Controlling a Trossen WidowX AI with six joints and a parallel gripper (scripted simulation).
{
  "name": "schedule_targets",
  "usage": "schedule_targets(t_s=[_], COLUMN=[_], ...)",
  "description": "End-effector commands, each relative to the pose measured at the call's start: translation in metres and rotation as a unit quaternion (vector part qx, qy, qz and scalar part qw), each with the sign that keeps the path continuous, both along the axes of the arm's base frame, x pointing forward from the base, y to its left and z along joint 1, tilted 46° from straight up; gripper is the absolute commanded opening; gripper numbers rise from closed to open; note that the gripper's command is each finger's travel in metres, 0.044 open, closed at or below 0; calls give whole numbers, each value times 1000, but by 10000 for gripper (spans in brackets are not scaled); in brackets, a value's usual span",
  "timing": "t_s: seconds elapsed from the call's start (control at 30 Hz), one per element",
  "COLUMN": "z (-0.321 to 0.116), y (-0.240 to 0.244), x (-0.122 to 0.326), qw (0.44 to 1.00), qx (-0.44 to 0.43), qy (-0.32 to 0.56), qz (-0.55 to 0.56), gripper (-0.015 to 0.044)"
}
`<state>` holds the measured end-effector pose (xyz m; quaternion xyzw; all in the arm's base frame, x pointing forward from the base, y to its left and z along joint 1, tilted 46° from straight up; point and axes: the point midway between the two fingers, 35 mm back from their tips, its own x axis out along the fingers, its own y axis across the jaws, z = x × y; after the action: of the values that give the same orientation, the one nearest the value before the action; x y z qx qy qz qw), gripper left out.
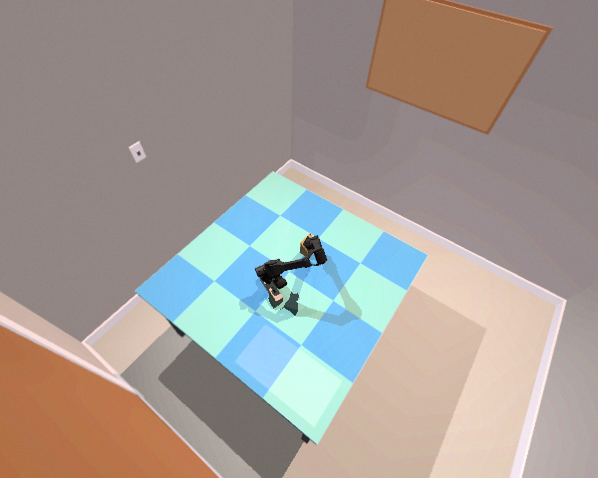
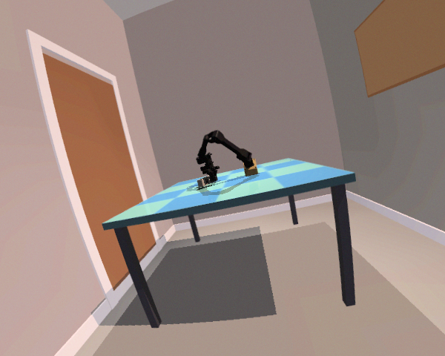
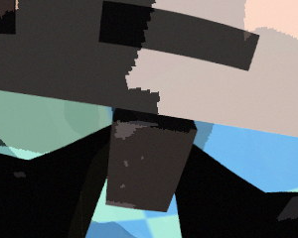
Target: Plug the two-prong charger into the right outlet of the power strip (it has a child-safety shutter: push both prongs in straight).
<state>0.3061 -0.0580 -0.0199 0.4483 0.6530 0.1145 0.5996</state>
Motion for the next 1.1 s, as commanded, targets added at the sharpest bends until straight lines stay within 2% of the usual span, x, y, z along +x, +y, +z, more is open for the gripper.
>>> schedule_targets(t_s=[0.0,1.07], z=[1,0], y=[-2,1], x=[3,-2], qw=[1000,1000], qx=[-1,-1], qy=[-4,-4], qz=[-2,-2], gripper=[0,0])
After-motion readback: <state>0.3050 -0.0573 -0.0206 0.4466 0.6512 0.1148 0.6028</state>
